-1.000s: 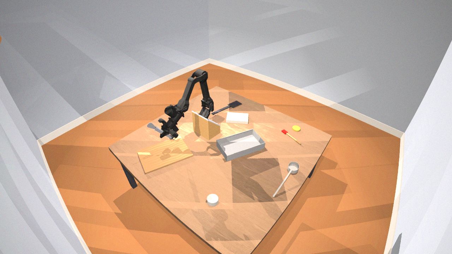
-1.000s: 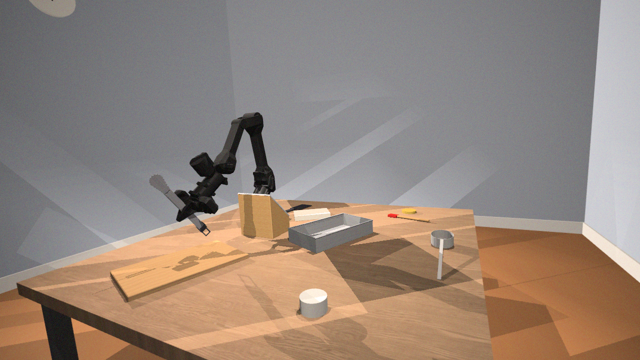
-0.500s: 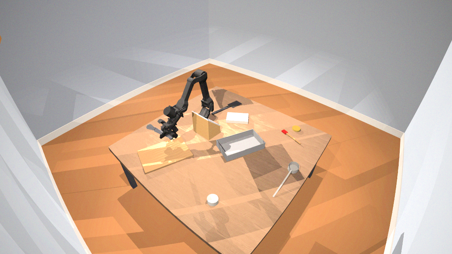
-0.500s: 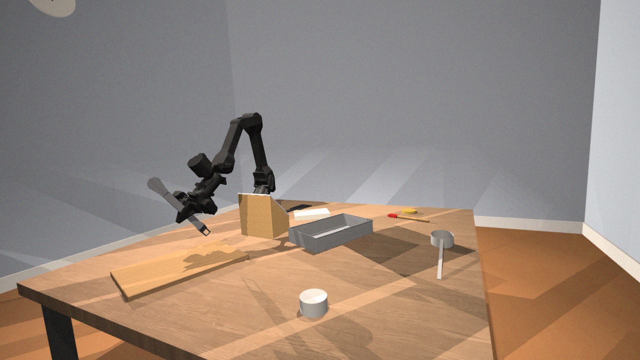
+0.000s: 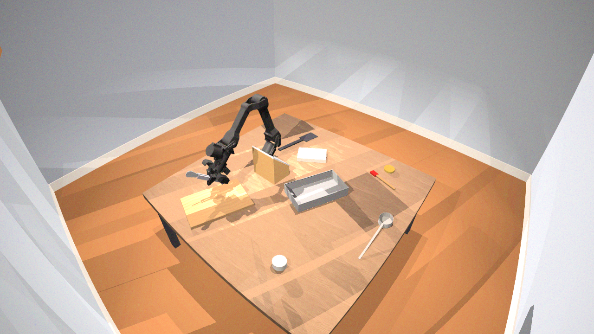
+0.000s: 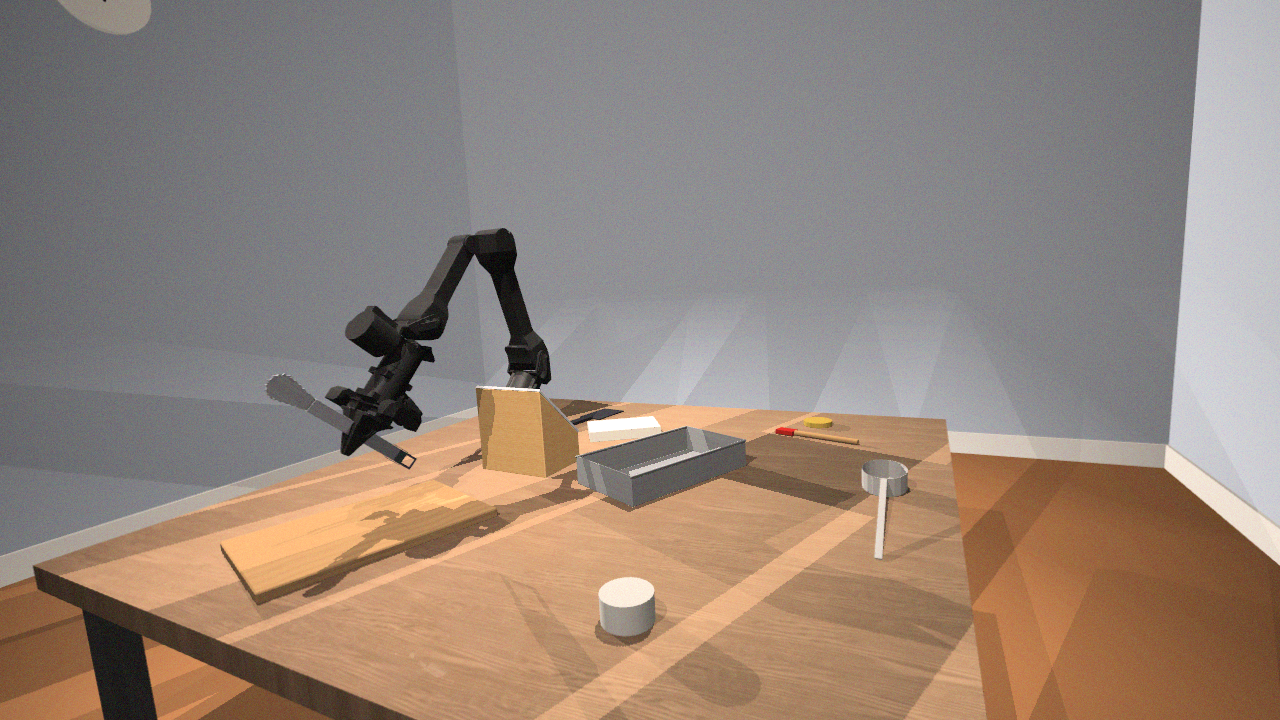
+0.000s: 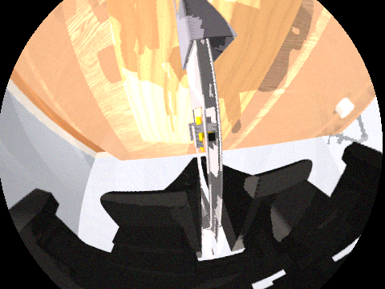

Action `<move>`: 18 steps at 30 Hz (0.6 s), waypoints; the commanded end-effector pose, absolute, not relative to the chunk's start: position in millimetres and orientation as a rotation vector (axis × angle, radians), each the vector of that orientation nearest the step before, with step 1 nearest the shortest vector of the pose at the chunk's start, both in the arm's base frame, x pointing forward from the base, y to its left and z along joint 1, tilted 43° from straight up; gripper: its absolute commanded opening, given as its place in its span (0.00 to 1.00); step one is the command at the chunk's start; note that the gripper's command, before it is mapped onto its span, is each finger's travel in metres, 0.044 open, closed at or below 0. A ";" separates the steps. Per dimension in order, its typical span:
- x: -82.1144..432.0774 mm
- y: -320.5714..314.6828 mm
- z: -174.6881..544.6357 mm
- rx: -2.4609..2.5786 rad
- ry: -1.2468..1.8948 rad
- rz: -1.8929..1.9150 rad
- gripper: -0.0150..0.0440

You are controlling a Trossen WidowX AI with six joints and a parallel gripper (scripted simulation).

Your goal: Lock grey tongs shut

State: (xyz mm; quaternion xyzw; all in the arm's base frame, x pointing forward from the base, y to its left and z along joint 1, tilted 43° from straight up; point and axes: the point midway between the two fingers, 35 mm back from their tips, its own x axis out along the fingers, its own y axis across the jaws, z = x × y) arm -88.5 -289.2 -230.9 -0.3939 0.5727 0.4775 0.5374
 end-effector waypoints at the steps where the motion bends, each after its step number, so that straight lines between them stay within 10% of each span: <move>1: -89.8 -295.9 -234.6 -0.909 1.314 1.143 0.00; 18: -93.5 -303.9 -240.5 -0.785 1.127 1.185 0.00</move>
